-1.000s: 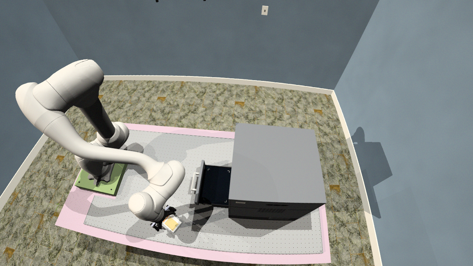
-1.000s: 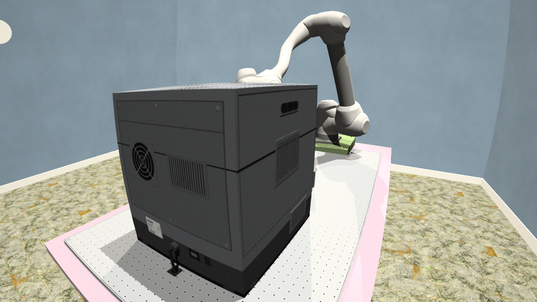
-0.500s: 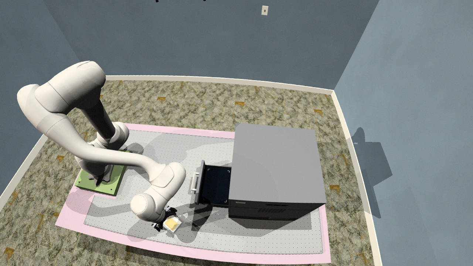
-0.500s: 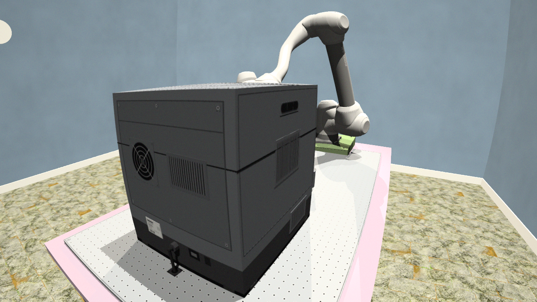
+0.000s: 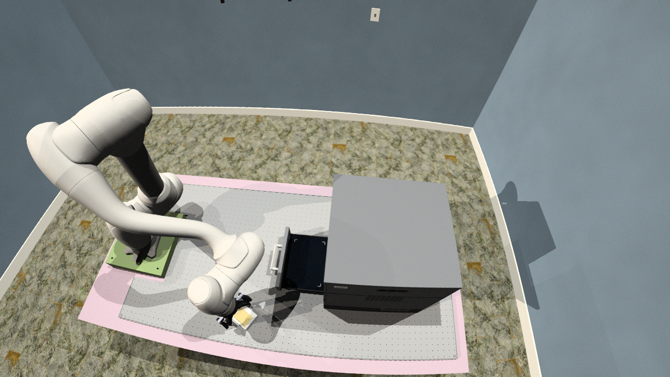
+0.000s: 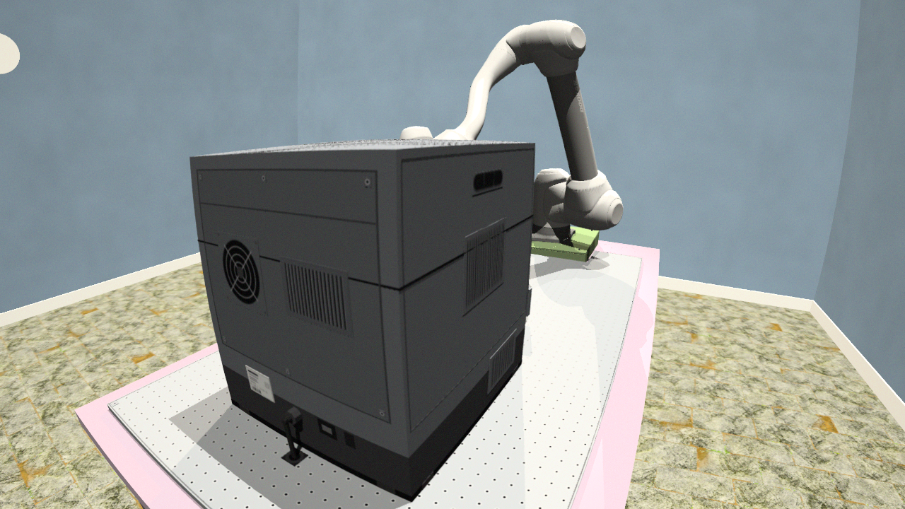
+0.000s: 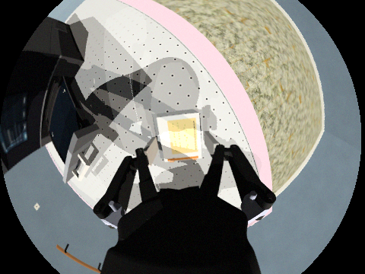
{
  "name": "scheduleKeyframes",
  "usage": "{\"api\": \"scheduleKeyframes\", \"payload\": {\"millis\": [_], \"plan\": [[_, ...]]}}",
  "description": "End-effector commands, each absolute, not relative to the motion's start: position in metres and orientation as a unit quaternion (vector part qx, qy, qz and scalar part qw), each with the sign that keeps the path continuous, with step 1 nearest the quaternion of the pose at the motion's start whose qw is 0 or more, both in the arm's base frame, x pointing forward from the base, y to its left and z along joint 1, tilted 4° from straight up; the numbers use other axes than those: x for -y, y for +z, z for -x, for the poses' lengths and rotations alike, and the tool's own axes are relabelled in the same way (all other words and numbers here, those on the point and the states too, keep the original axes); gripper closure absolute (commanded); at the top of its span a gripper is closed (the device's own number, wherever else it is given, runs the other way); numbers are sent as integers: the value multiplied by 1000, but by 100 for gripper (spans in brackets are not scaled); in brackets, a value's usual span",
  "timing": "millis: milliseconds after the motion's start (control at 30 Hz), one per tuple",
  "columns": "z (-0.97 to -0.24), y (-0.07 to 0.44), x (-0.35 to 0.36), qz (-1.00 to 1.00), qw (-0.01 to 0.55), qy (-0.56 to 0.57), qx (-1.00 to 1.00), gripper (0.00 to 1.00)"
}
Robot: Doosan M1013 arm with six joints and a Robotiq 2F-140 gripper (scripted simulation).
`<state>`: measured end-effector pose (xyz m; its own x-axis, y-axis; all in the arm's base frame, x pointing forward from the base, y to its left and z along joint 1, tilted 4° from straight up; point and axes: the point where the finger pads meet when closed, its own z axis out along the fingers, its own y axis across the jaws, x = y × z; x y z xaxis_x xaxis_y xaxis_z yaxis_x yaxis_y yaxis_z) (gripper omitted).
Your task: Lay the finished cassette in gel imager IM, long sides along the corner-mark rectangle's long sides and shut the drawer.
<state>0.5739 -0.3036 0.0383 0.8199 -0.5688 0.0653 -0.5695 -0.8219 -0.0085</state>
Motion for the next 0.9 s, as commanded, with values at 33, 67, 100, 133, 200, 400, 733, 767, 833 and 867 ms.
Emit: {"api": "scheduleKeyframes", "payload": {"millis": [33, 67, 100, 133, 200, 400, 733, 767, 833, 867], "plan": [[-574, 34, 304, -954, 6, 33, 298, 32], [-574, 34, 304, -954, 6, 33, 298, 32], [-574, 34, 304, -954, 6, 33, 298, 32], [-574, 34, 304, -954, 6, 33, 298, 32], [-574, 34, 304, -954, 6, 33, 298, 32], [-574, 34, 304, -954, 6, 33, 298, 90], [-574, 34, 304, -954, 6, 33, 298, 90], [-574, 34, 304, -954, 6, 33, 298, 90], [-574, 34, 304, -954, 6, 33, 298, 90], [-574, 34, 304, -954, 6, 33, 298, 90]]}}
